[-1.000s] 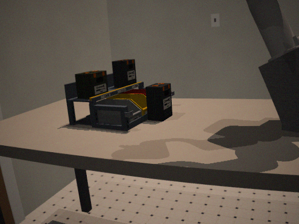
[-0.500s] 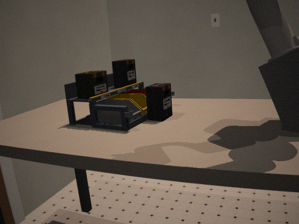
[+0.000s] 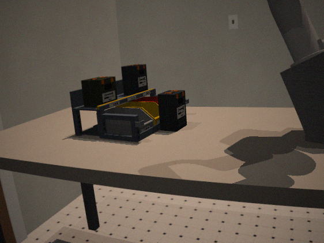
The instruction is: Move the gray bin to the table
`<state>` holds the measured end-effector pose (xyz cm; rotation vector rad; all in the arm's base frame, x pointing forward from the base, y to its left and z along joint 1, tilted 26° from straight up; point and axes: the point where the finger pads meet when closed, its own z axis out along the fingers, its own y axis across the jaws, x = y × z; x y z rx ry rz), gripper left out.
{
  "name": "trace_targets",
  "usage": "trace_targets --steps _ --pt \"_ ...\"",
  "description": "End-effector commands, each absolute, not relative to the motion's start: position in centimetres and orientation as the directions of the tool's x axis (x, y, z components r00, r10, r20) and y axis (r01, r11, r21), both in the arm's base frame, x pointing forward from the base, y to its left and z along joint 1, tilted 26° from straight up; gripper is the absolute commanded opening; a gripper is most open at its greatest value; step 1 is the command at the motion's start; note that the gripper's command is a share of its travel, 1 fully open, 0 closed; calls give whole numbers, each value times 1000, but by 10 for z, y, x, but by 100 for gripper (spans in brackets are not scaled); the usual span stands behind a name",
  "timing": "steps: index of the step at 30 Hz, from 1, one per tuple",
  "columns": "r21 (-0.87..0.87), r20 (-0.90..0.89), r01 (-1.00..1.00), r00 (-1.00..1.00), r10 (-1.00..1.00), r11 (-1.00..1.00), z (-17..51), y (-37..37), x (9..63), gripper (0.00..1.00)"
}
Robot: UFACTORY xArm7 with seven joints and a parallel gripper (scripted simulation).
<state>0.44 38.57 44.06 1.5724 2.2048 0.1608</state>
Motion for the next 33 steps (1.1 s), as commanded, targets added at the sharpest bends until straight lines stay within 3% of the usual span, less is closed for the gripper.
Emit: trace_targets --steps 1,3,8,20,25,33 --pt "335 -273 873 -271 923 355 441 387 4 100" --pt "335 -273 873 -271 923 355 441 387 4 100" --pt "254 -349 775 -485 802 579 437 400 -2 100" --pt "254 -349 775 -485 802 579 437 400 -2 100" --pt "157 -402 624 -667 627 765 440 392 2 100" --pt "157 -402 624 -667 627 765 440 392 2 100"
